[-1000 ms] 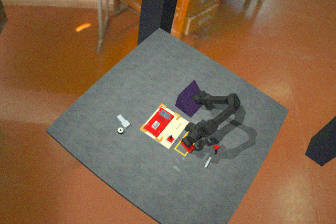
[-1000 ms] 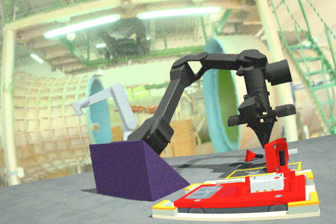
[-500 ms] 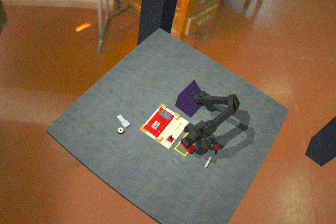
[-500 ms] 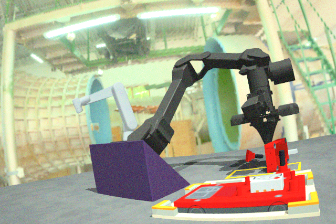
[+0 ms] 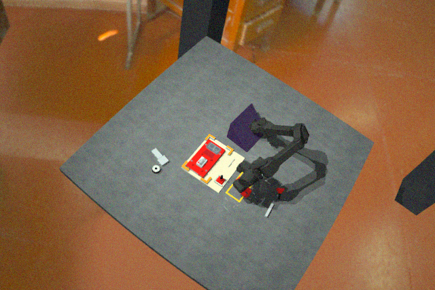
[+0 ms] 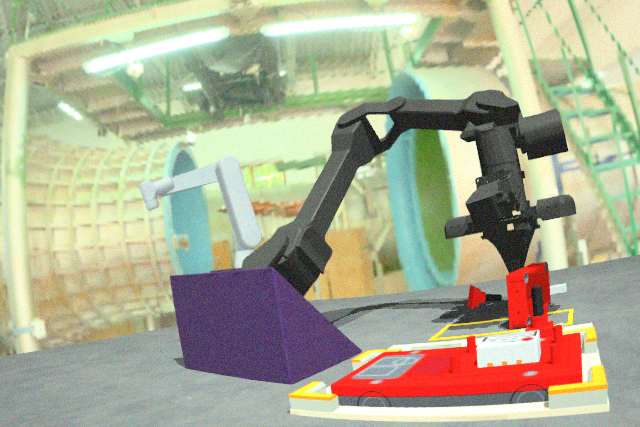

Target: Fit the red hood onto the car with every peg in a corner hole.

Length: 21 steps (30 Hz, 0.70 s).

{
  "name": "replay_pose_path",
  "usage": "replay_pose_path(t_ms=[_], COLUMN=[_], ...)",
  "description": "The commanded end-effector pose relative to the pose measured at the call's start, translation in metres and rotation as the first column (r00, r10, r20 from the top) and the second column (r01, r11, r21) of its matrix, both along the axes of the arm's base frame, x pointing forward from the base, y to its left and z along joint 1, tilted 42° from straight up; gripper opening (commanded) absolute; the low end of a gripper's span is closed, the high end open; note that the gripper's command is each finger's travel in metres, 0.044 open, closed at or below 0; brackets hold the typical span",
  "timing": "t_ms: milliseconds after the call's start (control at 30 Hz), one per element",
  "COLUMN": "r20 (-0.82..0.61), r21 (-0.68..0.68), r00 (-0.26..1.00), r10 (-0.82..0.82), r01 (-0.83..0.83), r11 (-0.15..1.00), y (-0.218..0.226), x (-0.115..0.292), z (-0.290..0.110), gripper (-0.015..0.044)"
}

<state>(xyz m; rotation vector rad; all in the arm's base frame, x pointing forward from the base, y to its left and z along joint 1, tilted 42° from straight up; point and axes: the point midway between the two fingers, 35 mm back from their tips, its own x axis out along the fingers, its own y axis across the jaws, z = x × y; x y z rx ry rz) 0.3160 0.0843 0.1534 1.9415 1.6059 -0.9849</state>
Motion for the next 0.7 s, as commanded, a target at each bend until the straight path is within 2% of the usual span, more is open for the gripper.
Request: replay_pose_path(t_ms=[0, 667], r20=[-0.004, -0.003], r21=[0.005, 0.005], r00=[1.0, 1.0], r10=[0.003, 0.003], r01=[-0.003, -0.003], r11=[1.0, 1.0], y=[0.0, -0.003], x=[0.004, 0.016], z=[-0.001, -0.002], gripper=[0.0, 0.0])
